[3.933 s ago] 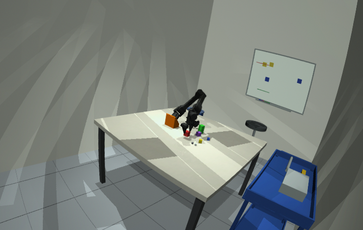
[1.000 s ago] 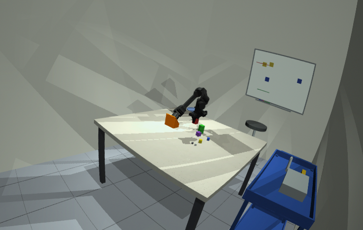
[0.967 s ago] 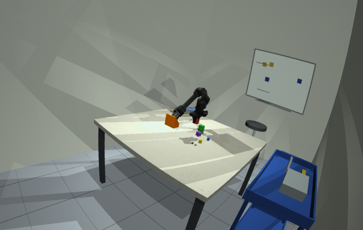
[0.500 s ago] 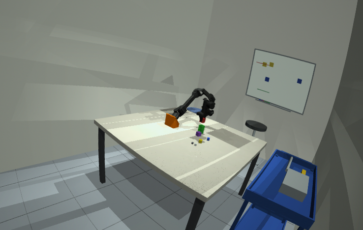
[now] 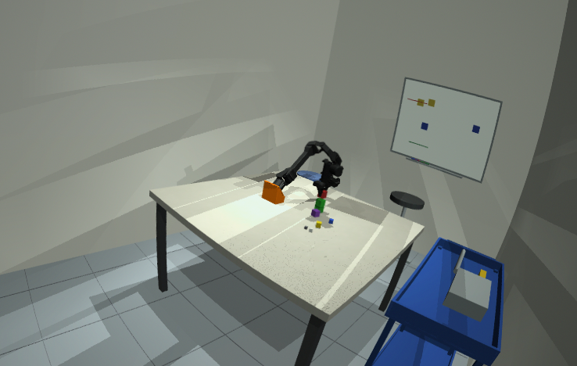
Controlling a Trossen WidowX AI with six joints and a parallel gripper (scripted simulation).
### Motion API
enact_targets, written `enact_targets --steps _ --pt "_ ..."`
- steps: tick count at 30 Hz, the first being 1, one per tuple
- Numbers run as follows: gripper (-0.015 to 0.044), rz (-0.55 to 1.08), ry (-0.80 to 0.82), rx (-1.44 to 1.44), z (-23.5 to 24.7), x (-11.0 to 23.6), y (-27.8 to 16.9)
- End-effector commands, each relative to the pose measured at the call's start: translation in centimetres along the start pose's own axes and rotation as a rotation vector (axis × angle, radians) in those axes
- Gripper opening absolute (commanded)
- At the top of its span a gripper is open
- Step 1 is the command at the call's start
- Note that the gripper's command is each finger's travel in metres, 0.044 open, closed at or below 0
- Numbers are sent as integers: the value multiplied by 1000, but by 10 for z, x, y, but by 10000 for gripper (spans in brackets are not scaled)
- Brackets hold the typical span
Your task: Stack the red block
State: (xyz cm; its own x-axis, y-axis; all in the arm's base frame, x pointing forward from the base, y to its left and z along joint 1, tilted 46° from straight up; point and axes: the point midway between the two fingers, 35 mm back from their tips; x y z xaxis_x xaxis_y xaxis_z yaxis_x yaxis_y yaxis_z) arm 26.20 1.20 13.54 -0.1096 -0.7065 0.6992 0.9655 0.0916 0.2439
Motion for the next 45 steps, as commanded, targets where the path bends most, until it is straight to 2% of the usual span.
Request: enact_targets --steps 1,21,38,45 --pt "0 -4 5 -3 1 -11 0" --pt "0 -4 5 -3 1 -15 0" --pt "440 0 2 -1 1 -16 -1" --pt "440 0 2 -1 1 -16 -1"
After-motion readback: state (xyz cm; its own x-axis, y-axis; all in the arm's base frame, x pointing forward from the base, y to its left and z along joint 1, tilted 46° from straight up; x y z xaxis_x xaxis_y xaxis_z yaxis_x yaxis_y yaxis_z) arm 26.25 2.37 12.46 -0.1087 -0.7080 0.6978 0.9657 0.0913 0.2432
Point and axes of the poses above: the point midway between the two fingers, 35 mm back from their tips, its own x axis back along the fingers, its own z axis across the jaws, y = z × x, and after that the axes turned 14 degrees about x, right-handed
